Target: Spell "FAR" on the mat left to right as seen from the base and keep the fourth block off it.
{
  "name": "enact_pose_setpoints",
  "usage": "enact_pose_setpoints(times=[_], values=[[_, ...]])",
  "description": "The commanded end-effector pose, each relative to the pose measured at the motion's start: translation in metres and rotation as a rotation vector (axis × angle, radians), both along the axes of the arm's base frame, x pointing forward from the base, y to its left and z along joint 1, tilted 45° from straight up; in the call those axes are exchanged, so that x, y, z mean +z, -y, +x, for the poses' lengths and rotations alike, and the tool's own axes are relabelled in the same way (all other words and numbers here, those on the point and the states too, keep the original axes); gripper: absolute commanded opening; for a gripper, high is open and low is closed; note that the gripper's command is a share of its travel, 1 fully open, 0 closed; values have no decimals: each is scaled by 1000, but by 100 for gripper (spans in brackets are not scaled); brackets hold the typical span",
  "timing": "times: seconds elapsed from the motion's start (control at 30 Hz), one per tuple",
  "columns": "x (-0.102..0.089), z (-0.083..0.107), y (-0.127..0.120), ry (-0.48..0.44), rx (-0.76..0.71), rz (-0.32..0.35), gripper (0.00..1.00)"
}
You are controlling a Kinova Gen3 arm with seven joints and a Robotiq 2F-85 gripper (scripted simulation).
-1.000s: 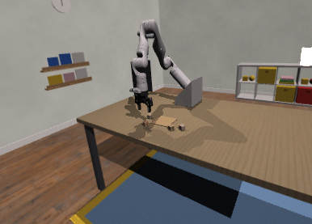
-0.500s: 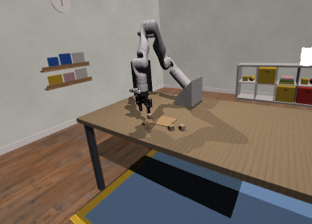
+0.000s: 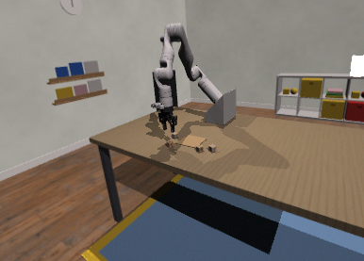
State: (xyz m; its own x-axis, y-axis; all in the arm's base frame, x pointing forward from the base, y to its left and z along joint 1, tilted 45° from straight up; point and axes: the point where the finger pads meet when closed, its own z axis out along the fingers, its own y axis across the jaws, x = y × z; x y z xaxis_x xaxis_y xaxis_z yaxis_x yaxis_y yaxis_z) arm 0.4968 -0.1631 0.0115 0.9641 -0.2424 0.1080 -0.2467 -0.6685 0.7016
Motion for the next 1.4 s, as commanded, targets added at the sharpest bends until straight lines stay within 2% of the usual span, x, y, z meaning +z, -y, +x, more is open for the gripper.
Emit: enact_pose_setpoints(times=[0.0, 0.73, 1.37], values=[[1, 0, -1, 4, -5, -3, 67], [0, 1, -1, 5, -4, -3, 67], [-12, 0, 12, 9, -4, -5, 67]])
